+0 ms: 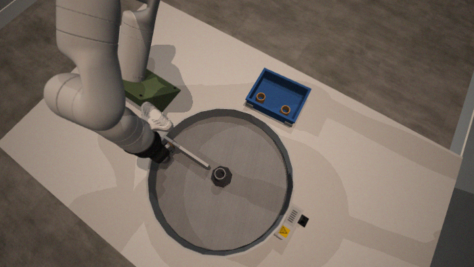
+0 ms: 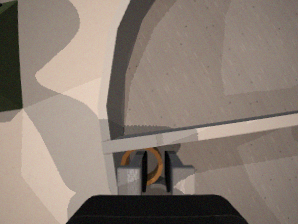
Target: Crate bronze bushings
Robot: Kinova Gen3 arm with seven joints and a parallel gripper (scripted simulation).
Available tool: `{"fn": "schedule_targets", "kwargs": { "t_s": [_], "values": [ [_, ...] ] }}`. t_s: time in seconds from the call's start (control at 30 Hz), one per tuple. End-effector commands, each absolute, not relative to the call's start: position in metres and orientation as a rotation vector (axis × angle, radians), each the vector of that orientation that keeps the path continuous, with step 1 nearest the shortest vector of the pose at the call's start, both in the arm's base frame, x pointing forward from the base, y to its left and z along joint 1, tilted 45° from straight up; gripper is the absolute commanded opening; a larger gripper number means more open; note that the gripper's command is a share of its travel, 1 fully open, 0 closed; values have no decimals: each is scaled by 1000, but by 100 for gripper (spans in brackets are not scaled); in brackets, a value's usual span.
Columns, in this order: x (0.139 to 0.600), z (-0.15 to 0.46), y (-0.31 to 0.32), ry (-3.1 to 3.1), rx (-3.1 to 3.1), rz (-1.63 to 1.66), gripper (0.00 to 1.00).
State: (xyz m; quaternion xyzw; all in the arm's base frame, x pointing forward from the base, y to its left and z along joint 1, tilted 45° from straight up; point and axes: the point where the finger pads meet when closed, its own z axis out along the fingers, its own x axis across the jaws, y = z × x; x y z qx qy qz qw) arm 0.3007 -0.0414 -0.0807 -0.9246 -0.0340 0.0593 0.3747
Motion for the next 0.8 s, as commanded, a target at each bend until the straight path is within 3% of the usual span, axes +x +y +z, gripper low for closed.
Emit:
{"fn": "schedule_targets", "kwargs": {
  "t_s": [0.0, 0.77],
  "values": [
    [301, -81, -42, -86, -2368, 150, 40],
    [300, -87, -36, -86, -2368, 150, 40]
  ]
}}
